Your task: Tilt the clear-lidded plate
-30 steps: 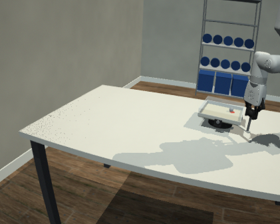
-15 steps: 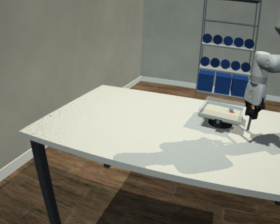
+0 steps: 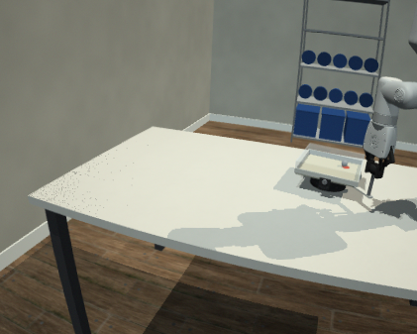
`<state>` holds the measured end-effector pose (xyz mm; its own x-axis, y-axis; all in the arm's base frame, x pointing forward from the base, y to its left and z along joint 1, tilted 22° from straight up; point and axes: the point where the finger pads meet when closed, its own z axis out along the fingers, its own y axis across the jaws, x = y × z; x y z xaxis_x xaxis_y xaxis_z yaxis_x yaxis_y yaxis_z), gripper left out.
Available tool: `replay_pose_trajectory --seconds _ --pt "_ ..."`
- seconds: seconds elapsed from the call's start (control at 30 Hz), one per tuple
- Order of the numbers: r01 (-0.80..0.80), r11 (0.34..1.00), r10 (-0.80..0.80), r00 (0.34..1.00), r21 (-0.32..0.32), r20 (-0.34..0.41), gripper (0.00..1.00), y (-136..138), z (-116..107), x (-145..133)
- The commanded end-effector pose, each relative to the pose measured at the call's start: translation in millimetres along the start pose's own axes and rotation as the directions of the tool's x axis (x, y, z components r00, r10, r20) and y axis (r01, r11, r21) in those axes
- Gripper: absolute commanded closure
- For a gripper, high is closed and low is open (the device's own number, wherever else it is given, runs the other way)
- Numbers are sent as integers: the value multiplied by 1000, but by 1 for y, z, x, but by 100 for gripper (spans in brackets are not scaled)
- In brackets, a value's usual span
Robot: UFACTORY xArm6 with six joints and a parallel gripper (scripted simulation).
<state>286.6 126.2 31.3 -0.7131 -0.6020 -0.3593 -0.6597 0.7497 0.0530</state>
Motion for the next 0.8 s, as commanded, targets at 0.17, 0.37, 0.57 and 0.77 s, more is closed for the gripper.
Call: replay_pose_trajectory --seconds 0.17,0.37,0.57,0.77 --pt "1 1000 -1 1000 2 4 100 -1 -1 0" --pt "1 1000 -1 1000 2 4 100 0 0 -1" --pt "1 1000 -1 1000 2 4 100 0 0 -1" --pt "1 1000 -1 1000 2 4 100 0 0 -1"
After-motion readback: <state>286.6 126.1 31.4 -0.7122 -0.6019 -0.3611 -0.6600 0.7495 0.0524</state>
